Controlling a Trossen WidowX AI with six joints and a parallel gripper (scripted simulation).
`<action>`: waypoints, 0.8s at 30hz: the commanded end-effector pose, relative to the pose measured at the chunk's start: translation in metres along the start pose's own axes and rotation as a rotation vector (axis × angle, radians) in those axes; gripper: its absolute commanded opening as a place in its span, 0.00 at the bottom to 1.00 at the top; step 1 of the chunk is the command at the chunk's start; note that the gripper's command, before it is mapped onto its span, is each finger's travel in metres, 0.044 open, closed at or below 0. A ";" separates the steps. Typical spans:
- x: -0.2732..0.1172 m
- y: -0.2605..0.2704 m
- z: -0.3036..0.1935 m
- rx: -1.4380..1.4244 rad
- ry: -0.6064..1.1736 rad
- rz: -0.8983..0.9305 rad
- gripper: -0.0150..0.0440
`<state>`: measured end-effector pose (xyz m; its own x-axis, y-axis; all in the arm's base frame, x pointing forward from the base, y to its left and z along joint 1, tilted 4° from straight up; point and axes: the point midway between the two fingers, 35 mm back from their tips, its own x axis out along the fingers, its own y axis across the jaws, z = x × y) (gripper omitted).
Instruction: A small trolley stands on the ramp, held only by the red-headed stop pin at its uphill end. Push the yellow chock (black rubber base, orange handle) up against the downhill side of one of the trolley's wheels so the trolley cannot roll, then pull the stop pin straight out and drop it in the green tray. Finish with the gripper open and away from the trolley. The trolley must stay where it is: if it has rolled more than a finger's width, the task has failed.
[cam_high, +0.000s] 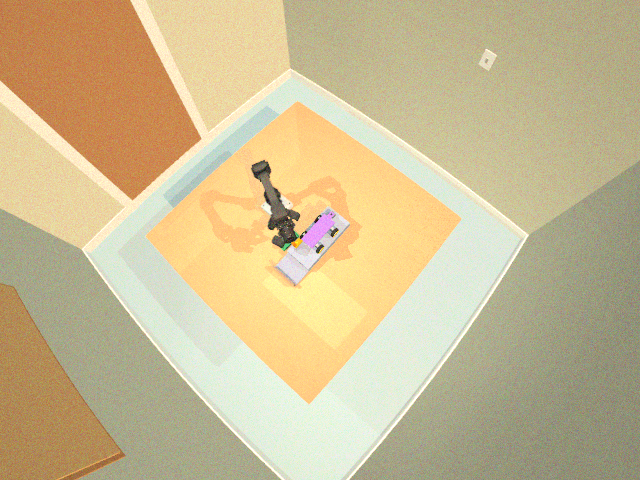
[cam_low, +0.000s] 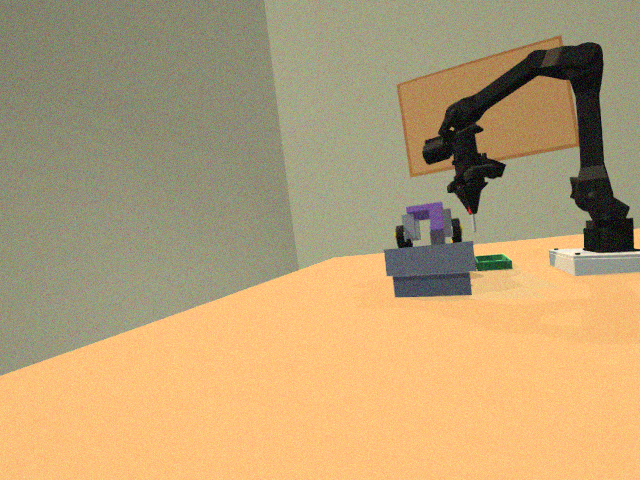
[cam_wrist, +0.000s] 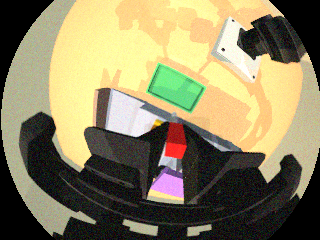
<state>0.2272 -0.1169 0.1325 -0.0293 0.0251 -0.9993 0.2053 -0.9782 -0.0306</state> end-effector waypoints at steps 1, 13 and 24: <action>-0.001 0.000 0.000 0.140 -0.005 0.032 0.25; -0.001 -0.001 0.000 0.248 -0.007 0.052 0.25; 0.018 -0.007 0.027 0.285 -0.014 0.057 0.25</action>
<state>0.2072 -0.1147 0.1198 -0.0394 -0.0230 -0.9990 -0.0643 -0.9976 0.0255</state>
